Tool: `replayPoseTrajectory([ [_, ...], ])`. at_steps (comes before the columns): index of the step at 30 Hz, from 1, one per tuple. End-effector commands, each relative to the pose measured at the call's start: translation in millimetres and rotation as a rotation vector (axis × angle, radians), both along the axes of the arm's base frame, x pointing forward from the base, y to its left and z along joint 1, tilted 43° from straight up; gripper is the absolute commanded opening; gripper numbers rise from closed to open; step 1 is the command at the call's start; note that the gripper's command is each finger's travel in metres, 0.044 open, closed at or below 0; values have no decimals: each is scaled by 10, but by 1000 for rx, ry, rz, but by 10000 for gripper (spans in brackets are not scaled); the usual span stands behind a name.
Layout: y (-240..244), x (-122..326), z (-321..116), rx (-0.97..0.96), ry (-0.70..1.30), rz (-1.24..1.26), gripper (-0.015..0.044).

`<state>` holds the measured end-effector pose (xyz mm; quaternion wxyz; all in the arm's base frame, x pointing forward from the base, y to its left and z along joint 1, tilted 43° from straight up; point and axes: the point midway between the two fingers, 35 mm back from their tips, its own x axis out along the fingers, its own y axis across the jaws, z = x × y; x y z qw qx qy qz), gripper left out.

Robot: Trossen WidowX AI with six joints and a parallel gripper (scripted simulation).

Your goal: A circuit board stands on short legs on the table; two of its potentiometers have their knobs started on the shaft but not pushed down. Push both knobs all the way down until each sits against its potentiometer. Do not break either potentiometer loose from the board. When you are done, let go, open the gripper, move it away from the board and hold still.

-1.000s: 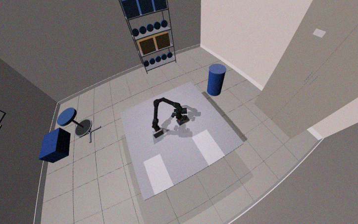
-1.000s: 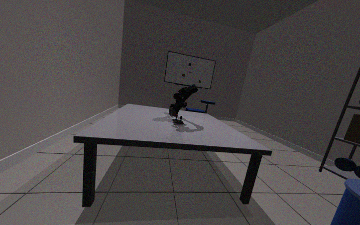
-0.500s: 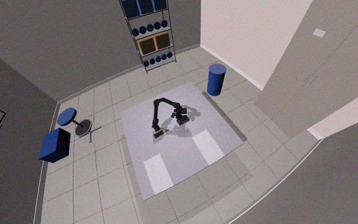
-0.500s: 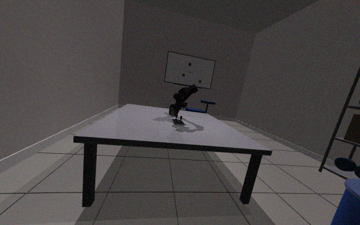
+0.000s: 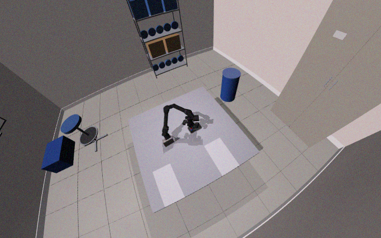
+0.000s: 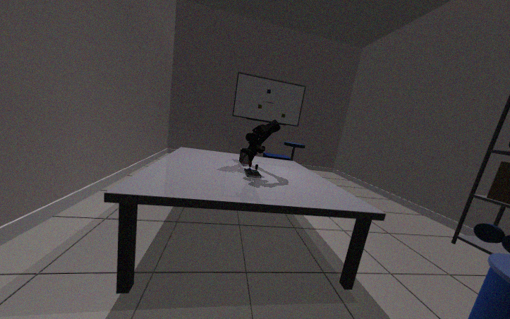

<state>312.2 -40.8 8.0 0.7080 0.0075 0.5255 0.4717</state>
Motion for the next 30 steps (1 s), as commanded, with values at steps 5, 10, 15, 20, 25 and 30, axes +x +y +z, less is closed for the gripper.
replayPoseTrajectory([
  [5,4,2,-2,4,2,-5,0],
  [10,3,2,-1,4,2,-5,0],
  [15,3,2,-1,4,2,-5,0],
  [20,18,2,-16,4,2,-5,0],
  [25,25,2,-24,4,2,-5,0],
  [30,25,2,-24,4,2,-5,0],
])
